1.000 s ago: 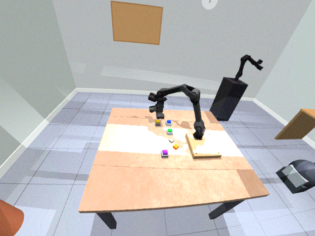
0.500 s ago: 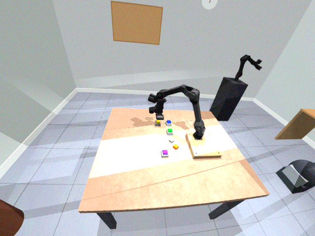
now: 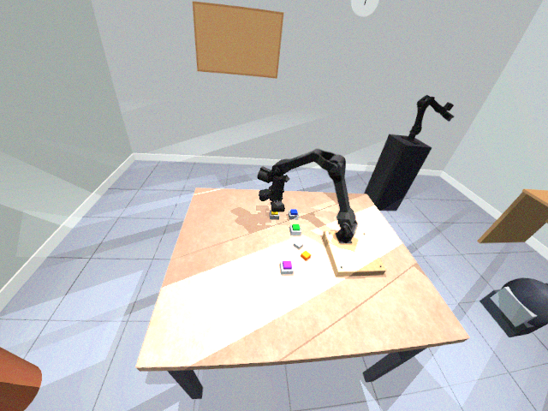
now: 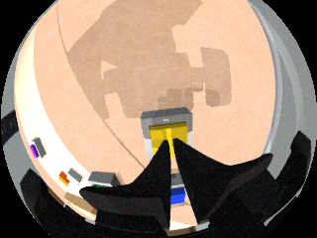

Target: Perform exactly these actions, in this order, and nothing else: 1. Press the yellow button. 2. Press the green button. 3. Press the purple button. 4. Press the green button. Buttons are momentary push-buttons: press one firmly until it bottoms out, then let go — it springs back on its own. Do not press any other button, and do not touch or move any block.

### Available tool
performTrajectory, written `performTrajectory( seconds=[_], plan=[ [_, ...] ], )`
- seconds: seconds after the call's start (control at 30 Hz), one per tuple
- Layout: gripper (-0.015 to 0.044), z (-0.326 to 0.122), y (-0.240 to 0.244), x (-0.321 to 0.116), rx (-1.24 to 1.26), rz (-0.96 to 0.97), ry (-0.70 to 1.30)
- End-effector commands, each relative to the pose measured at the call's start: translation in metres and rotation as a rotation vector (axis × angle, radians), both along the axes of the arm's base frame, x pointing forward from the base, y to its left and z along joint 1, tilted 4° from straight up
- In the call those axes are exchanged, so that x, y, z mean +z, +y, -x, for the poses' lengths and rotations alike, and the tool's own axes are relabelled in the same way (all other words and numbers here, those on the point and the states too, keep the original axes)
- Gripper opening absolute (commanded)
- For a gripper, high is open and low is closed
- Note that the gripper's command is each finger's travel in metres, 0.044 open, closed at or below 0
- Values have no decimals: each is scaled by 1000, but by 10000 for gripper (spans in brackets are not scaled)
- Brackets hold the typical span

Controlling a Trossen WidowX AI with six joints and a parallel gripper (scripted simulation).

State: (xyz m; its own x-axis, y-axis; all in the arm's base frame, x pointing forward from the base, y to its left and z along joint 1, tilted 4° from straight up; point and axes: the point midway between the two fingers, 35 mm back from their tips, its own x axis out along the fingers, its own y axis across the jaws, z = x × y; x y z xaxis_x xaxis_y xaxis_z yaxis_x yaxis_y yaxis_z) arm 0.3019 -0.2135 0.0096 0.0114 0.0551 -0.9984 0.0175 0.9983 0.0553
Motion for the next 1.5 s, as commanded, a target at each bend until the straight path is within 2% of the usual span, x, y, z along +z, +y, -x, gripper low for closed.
performTrajectory(
  seconds=[0.0,0.57,0.7,0.9,1.07,1.23,1.47],
  plan=[
    [20,1,1,-2,-6,0,5],
    [20,1,1,-2,-6,0,5],
    [20,1,-1,27,-6,0,5],
    [20,1,-2,32,-6,0,5],
    [20,1,-5,89,-6,0,5],
    [20,2,-5,91,-6,0,5],
    [20,38,52,102,-6,-4,8]
  ],
)
